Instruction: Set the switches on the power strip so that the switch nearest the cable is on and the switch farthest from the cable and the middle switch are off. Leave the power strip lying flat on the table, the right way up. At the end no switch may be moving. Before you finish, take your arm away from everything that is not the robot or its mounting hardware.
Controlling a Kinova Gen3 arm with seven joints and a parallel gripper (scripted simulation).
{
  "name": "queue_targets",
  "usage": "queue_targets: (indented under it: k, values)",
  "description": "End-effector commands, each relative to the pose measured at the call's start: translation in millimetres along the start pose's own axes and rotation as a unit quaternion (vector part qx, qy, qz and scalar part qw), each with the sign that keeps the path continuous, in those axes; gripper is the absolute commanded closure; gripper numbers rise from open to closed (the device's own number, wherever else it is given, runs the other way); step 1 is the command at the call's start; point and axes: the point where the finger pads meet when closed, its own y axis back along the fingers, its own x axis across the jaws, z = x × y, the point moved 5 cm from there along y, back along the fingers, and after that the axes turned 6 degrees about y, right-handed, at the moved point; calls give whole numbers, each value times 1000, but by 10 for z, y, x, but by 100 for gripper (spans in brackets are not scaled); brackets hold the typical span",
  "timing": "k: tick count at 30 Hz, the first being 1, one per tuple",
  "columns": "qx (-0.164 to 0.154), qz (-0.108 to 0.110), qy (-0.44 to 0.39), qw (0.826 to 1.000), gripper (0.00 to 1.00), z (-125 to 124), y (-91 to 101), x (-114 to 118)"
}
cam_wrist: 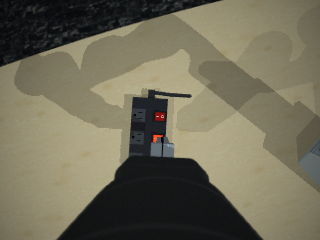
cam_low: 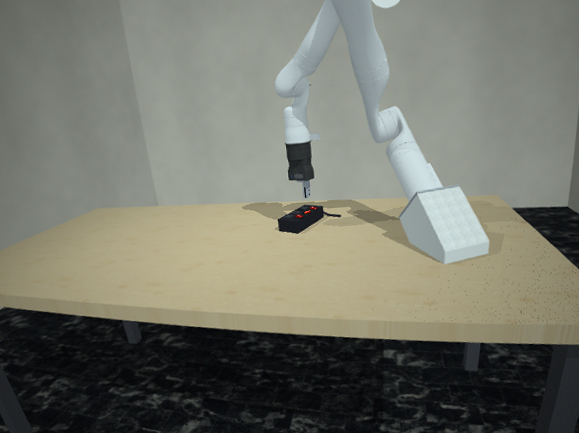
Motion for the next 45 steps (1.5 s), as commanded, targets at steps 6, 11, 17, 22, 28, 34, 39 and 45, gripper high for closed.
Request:
queue_targets:
  k: [6,11,17,22,28,34,39,45]
  values:
    - [-1,-2,-4,1000,100,14,2,-21]
    - [-1,-2,-4,1000,100,14,2,-21]
    - [-1,-2,-4,1000,100,13,-1,-19]
    - [-1,-2,-5,1000,100,11,-10,-15]
    - [-1,0,-6,1000,100,2,-50,4]
    - [0,0,-7,1000,100,2,-108,3]
    - [0,0,-7,1000,100,2,-144,3]
    - [0,0,-7,1000,100,2,-224,3]
